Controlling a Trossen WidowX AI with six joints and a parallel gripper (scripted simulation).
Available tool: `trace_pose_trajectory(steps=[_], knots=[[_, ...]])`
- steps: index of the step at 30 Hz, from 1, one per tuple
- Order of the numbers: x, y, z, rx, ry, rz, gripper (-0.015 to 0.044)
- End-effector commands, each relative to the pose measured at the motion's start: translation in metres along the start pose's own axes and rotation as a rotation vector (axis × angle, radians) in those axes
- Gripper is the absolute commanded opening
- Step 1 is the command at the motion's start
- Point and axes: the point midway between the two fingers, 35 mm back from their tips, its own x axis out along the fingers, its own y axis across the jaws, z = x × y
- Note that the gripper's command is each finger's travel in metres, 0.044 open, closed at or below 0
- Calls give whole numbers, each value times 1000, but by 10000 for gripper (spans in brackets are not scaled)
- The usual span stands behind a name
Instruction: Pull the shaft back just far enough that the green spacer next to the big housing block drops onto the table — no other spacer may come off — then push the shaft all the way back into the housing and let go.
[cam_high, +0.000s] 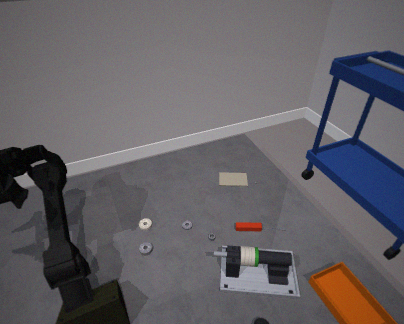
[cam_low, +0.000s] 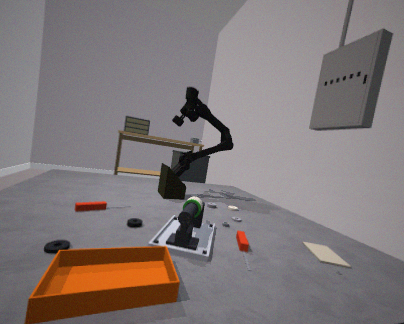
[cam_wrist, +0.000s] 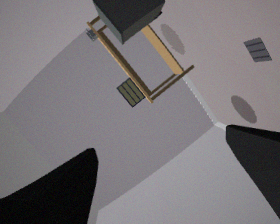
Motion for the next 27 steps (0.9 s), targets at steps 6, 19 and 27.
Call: trace_pose_trajectory(steps=[6, 19, 27], knots=[[-35, -22, -52, -381, 302, -16, 440], [-163, -76, -119, -1151, 837, 372, 440], [-238, -109, -127, -1511, 1037, 770, 440]])
